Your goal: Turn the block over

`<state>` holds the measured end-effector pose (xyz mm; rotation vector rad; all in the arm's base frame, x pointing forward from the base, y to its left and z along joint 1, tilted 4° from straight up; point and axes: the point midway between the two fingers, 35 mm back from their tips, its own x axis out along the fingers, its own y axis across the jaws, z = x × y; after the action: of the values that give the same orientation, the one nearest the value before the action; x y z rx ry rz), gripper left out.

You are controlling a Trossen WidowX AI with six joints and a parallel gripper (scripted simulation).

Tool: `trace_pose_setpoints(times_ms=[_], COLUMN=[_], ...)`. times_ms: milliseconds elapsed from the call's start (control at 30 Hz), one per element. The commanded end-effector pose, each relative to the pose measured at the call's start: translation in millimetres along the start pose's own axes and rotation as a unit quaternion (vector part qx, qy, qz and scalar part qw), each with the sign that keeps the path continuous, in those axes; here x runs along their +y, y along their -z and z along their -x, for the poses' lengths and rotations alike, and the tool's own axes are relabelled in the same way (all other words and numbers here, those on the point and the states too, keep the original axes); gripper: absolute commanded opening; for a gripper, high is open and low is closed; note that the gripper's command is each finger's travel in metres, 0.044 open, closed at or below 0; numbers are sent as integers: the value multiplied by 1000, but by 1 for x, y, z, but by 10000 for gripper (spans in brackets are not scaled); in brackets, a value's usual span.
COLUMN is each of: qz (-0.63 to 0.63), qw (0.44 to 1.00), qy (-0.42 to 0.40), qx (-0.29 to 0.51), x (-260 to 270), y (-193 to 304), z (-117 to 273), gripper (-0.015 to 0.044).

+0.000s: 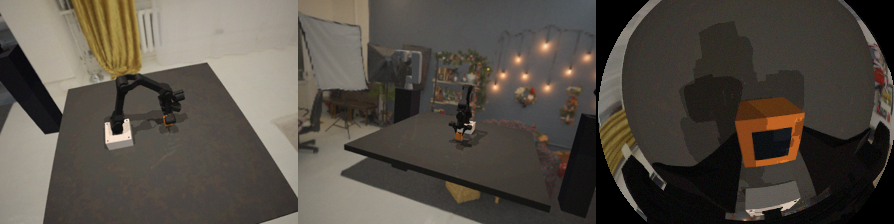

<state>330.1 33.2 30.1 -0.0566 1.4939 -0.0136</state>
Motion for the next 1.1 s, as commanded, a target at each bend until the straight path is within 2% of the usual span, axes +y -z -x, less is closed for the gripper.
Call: trace_pose_setpoints(times_ms=[0, 900, 1067], qz=[0, 0, 0], qw=[1000, 971, 967], qy=[1, 1, 1], qx=[-18, -241, -253], x=[0, 0, 0], y=[-1, 4, 5], z=[0, -5, -5], gripper=[0, 0, 0])
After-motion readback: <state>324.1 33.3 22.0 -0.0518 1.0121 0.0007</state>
